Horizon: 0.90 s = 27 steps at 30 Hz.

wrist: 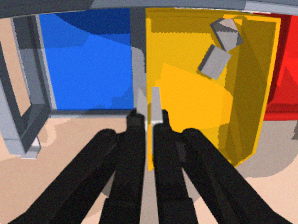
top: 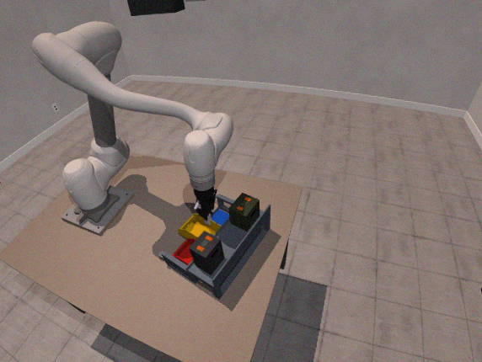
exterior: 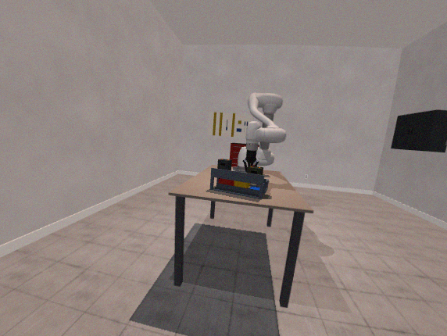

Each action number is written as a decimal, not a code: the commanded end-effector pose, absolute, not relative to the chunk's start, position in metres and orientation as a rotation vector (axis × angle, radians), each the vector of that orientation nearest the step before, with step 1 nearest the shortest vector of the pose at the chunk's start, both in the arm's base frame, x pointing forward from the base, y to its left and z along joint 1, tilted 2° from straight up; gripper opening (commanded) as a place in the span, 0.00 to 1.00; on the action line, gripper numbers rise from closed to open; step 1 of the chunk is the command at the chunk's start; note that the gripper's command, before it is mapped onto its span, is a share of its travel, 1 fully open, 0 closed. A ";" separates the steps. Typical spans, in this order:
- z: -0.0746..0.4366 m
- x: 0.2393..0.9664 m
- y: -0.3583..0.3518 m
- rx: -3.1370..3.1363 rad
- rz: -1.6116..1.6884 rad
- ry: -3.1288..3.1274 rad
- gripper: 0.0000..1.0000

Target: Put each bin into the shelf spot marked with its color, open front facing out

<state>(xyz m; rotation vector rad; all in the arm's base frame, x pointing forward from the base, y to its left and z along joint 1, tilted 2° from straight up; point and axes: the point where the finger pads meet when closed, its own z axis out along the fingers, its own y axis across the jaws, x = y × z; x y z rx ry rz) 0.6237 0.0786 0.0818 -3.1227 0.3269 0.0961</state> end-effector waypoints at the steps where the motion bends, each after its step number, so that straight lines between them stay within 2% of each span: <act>1: 0.082 0.624 0.079 -3.122 0.096 0.327 0.10; 6: 0.082 0.624 0.079 -3.122 0.096 0.327 0.10; 7: 0.082 0.624 0.079 -3.122 0.096 0.327 0.15; 27: 0.082 0.624 0.079 -3.122 0.096 0.327 0.15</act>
